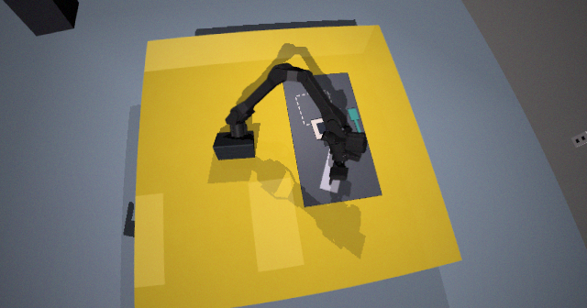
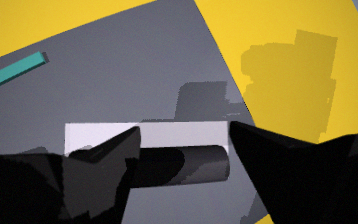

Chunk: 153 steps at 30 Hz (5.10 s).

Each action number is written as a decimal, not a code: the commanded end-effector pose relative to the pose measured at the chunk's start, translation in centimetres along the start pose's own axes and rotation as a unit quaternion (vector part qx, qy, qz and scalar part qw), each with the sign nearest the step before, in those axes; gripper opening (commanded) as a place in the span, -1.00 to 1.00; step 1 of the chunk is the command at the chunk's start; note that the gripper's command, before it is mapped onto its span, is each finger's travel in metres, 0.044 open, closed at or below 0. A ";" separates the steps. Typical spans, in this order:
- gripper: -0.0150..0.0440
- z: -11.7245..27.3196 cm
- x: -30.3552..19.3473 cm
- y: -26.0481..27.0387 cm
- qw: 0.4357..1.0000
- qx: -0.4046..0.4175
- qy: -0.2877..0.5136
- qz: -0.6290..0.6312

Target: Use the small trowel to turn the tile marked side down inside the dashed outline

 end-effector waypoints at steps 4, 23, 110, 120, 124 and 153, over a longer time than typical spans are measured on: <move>0.53 0.1 -0.5 0.0 0.994 -0.005 -0.028 -0.107; 0.53 0.7 -2.6 0.7 0.906 0.027 -0.104 -0.410; -0.10 -4.8 -3.7 5.1 0.650 0.169 -0.140 -0.728; -0.33 -4.8 -3.7 5.1 0.650 0.169 -0.140 -0.728; -0.49 -3.7 -3.1 4.8 0.650 0.168 -0.140 -0.727; -0.49 0.7 -2.6 7.5 0.787 0.266 -0.088 -0.549</move>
Point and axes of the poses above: the point midway between the two fingers, 35 mm back from their tips, its own z axis back along the fingers, its own y axis across the jaws, x = y × z, the point moved 1 cm from there along z, back along the fingers, and after that the axes turned 6 degrees about z, right-handed, at the moved point
